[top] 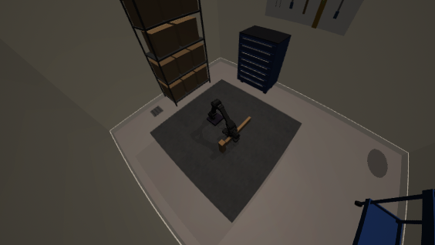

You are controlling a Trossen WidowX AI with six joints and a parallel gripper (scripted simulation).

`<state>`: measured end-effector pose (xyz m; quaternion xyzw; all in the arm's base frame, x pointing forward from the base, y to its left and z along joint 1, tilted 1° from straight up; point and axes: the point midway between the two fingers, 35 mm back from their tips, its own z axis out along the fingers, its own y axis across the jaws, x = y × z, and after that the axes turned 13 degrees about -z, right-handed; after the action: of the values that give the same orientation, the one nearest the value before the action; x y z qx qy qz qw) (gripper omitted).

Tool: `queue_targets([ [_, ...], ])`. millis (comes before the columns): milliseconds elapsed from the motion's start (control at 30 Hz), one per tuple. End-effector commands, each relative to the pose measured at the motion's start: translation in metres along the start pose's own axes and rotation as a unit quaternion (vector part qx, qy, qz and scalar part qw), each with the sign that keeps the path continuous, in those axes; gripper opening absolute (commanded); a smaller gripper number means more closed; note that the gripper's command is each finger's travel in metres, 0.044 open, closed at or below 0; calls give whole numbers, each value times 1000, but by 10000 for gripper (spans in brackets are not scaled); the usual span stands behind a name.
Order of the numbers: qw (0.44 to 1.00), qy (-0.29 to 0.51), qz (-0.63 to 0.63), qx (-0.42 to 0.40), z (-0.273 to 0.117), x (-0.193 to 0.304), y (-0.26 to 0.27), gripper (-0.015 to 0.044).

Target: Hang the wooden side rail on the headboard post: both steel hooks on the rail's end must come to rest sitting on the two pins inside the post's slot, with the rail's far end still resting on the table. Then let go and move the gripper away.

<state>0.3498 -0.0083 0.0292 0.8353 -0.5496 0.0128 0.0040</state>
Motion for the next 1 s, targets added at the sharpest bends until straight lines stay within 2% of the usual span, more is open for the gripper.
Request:
queue_targets([
  [0, 1000, -3, -2, 1, 0, -1, 0, 92],
  [133, 1000, -3, -2, 1, 0, -1, 0, 65],
  [233, 1000, -3, -2, 1, 0, -1, 0, 0],
  [967, 1000, -3, -2, 2, 0, 1, -7, 0],
])
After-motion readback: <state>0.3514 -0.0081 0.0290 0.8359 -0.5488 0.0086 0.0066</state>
